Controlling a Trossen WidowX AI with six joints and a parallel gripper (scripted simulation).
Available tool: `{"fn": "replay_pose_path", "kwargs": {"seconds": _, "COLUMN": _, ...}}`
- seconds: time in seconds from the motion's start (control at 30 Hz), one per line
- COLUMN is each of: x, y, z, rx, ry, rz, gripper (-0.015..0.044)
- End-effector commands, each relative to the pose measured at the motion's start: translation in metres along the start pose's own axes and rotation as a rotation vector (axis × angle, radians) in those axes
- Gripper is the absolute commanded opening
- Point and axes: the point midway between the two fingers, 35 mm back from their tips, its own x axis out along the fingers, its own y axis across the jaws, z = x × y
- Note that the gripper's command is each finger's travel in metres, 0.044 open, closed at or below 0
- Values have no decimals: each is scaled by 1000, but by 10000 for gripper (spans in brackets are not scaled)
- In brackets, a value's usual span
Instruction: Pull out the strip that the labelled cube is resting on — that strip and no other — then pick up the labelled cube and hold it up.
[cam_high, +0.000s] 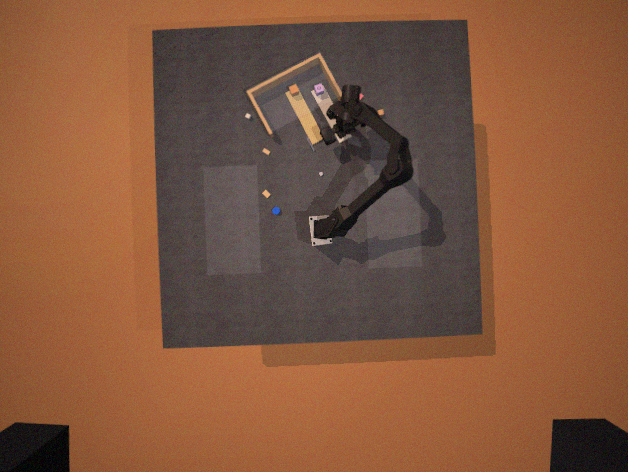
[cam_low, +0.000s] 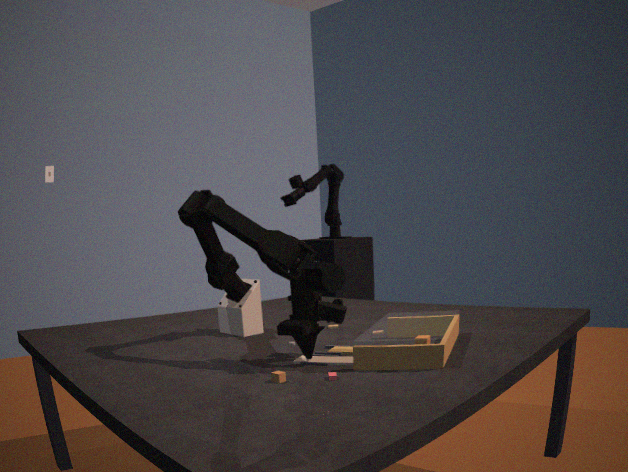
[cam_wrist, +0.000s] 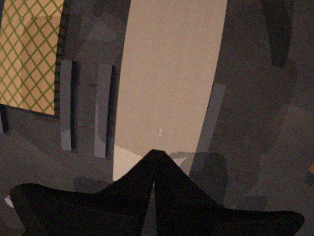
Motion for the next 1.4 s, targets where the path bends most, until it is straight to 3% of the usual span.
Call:
{"fn": "replay_pose_path", "kwargs": {"seconds": 0.0, "x": 5, "y": 3, "z": -12, "rx": -9, "ry": 18, "rz": 8, "gripper": 0}}
{"fn": "replay_pose_path", "kwargs": {"seconds": 1.37, "x": 5, "y": 3, "z": -74, "rx": -11, "ry": 21, "rz": 8, "gripper": 0}}
